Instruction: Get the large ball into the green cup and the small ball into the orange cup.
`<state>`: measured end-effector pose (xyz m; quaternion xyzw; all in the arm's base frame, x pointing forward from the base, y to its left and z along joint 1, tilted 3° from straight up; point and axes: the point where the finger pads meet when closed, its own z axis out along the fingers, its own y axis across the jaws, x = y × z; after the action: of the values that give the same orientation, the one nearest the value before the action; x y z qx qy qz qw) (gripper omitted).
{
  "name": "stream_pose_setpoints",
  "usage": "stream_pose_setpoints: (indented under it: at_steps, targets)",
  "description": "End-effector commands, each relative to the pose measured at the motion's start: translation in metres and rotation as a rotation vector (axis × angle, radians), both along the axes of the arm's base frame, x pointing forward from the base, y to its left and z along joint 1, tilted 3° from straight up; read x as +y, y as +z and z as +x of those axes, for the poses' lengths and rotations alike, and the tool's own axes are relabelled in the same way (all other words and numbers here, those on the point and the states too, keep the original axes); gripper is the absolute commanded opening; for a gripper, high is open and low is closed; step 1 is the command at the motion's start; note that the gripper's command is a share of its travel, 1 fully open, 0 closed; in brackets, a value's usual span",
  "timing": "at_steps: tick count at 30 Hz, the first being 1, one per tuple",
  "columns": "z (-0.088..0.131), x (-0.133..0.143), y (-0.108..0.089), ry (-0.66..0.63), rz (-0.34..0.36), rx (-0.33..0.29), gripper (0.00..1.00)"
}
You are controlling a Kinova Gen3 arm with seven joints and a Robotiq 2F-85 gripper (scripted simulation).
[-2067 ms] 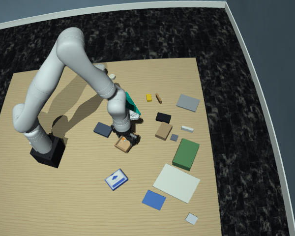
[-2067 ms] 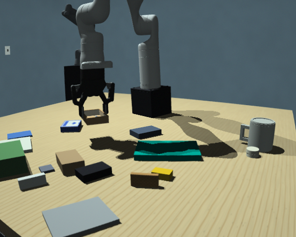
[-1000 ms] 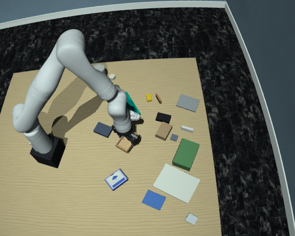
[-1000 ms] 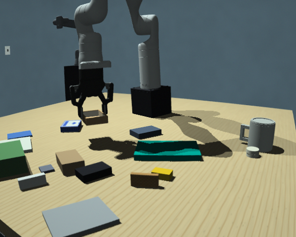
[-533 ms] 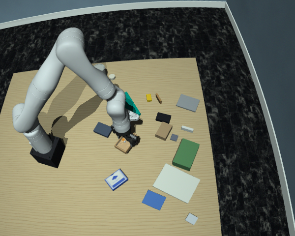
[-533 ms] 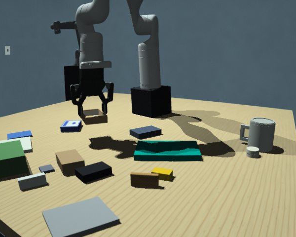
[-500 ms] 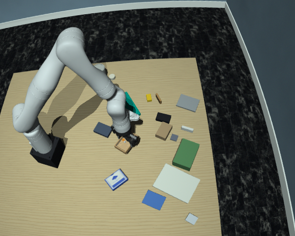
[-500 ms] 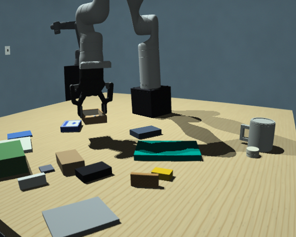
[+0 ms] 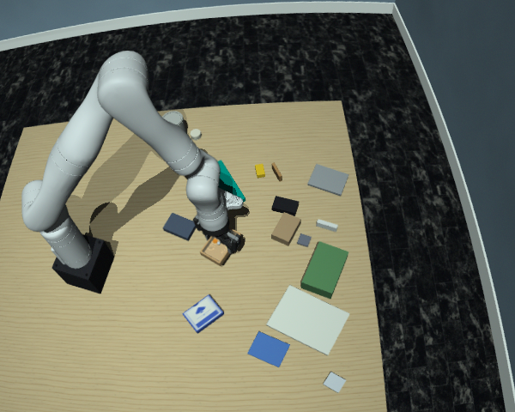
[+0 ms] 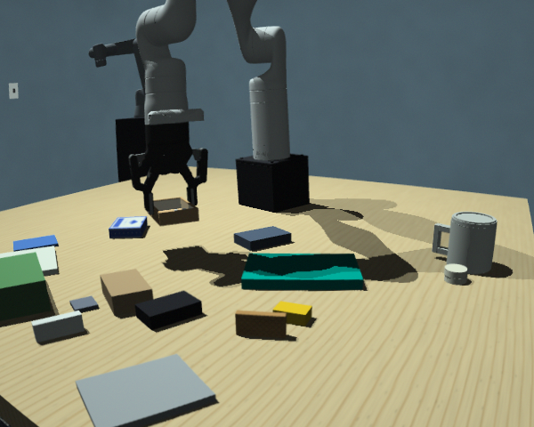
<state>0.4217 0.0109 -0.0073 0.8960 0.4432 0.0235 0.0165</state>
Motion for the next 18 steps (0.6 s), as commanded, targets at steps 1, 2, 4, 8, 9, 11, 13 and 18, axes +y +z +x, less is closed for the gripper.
stream_pose_setpoints:
  at_steps: [1, 2, 4, 8, 9, 11, 13, 18]
  targets:
    - [0.0003, -0.0061, 0.0012, -0.017, -0.003, -0.017, 0.71]
    - [0.0003, -0.0062, 0.0012, -0.017, -0.002, -0.015, 0.71]
    - [0.0005, -0.0067, 0.0012, -0.016, 0.025, -0.003, 0.71]
    - [0.0006, -0.0065, 0.0013, -0.016, 0.015, 0.000, 0.71]
    - [0.0006, -0.0066, 0.0013, -0.016, 0.020, 0.002, 0.71]
    - [0.0007, -0.0064, 0.0013, -0.017, 0.009, 0.003, 0.71]
    - [0.0007, -0.0063, 0.0013, -0.017, 0.003, 0.006, 0.71]
    - [0.0005, -0.0056, 0.0013, -0.019, -0.031, -0.007, 0.71]
